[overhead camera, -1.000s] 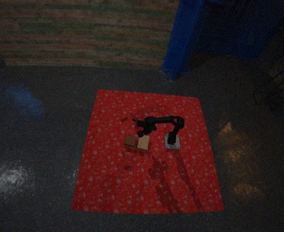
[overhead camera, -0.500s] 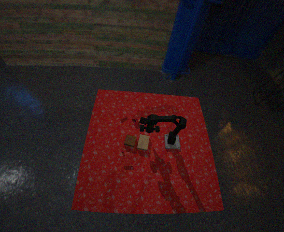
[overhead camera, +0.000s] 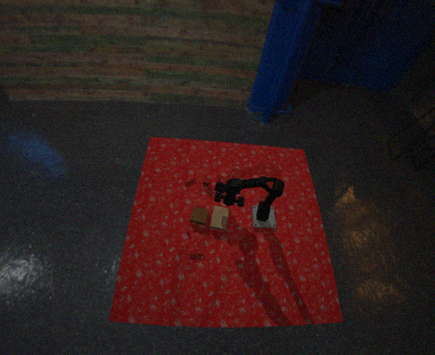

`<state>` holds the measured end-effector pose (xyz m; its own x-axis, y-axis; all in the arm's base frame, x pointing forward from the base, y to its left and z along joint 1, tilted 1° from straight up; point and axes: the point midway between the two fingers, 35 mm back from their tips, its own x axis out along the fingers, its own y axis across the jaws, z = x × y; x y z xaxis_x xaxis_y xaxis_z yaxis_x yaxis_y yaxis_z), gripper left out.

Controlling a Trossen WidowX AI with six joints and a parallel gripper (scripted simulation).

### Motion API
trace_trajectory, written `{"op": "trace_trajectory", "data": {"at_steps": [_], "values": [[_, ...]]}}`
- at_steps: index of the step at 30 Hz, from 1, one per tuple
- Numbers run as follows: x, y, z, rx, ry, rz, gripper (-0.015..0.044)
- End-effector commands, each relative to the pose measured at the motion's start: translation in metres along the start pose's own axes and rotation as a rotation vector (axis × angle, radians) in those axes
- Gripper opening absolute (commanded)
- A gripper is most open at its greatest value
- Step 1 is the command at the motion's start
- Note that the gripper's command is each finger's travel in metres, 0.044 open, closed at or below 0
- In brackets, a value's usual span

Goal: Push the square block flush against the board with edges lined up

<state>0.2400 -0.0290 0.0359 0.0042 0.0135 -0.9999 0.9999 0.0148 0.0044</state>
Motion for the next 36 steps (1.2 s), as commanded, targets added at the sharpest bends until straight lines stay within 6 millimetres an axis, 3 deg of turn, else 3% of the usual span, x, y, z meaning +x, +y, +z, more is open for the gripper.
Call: {"op": "trace_trajectory", "data": {"at_steps": [1,36], "values": [[0.011,-0.001,0.000,0.005,-0.003,-0.001,0.0000],[0.011,0.005,-0.052,0.005,0.001,0.000,0.0000]]}}
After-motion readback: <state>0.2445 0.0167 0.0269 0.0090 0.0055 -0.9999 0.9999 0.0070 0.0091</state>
